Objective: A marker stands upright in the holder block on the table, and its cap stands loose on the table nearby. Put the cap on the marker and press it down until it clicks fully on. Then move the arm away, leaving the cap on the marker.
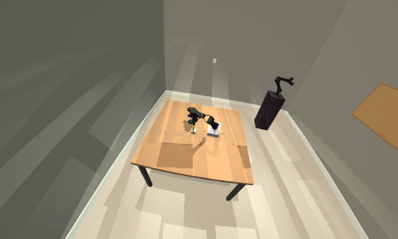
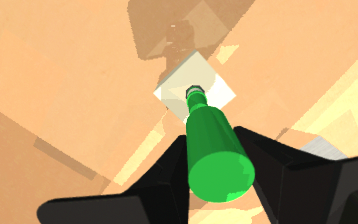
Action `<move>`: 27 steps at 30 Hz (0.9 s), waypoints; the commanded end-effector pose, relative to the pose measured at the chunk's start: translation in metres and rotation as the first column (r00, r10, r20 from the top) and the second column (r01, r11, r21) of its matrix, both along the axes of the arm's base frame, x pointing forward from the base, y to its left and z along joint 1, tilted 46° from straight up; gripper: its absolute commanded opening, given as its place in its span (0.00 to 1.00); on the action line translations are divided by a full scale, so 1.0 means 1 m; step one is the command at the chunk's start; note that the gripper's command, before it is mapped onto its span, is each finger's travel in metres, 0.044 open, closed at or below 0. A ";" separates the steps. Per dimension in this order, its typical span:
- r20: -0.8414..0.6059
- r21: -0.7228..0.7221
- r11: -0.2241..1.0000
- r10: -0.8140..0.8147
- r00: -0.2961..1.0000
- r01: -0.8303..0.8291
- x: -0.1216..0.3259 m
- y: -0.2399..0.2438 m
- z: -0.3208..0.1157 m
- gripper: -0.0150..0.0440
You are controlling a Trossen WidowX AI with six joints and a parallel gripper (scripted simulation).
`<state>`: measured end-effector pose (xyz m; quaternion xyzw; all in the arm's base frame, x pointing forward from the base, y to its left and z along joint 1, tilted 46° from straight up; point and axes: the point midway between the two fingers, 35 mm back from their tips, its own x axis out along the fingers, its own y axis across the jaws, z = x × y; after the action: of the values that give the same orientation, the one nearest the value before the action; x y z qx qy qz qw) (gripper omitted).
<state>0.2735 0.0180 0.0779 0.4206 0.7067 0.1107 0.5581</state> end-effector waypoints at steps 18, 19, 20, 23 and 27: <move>-0.005 0.003 1.000 -0.006 1.000 0.006 -0.001 0.017 -0.013 0.25; -0.005 0.003 1.000 -0.006 1.000 0.006 -0.001 0.019 -0.014 0.25; -0.004 0.003 1.000 -0.006 1.000 0.006 -0.001 0.020 -0.015 0.25; -0.004 0.003 1.000 -0.006 1.000 0.006 -0.001 0.023 -0.019 0.25; -0.004 0.003 1.000 -0.006 1.000 0.006 -0.001 0.028 -0.023 0.25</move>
<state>0.2729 0.0422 0.0581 0.4203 0.7066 0.1097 0.5585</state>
